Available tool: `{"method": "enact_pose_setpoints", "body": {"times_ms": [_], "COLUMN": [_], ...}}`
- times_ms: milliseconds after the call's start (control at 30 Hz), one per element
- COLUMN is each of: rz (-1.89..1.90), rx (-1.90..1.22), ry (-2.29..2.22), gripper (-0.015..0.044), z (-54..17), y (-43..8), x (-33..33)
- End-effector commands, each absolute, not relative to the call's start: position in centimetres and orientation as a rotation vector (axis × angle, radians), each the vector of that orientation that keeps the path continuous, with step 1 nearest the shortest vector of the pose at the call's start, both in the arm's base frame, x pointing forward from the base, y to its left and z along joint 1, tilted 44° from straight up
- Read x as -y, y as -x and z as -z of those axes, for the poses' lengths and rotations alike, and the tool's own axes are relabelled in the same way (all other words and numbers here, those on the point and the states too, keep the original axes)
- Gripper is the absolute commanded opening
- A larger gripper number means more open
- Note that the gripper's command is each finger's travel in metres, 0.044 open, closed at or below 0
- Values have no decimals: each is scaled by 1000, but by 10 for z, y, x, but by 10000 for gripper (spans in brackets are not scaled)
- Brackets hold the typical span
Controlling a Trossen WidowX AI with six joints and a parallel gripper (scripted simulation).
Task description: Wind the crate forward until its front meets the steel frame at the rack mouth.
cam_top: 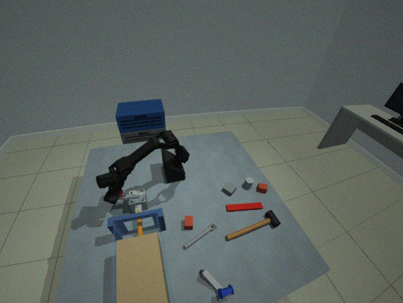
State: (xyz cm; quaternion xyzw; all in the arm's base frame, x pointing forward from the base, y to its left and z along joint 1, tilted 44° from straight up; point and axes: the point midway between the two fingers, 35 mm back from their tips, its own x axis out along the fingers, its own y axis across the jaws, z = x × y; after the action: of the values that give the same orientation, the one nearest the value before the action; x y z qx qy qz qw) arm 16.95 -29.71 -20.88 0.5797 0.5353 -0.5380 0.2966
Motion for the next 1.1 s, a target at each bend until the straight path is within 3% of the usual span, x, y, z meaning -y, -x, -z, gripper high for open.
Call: {"method": "enact_pose_setpoints", "body": {"times_ms": [0, 1067], "rz": [1394, 1390], "rx": [-1417, -1418], "ry": [-1560, -1563], "gripper": [0, 0], "z": [209, 199], "y": [-189, -232], "x": [292, 280]}}
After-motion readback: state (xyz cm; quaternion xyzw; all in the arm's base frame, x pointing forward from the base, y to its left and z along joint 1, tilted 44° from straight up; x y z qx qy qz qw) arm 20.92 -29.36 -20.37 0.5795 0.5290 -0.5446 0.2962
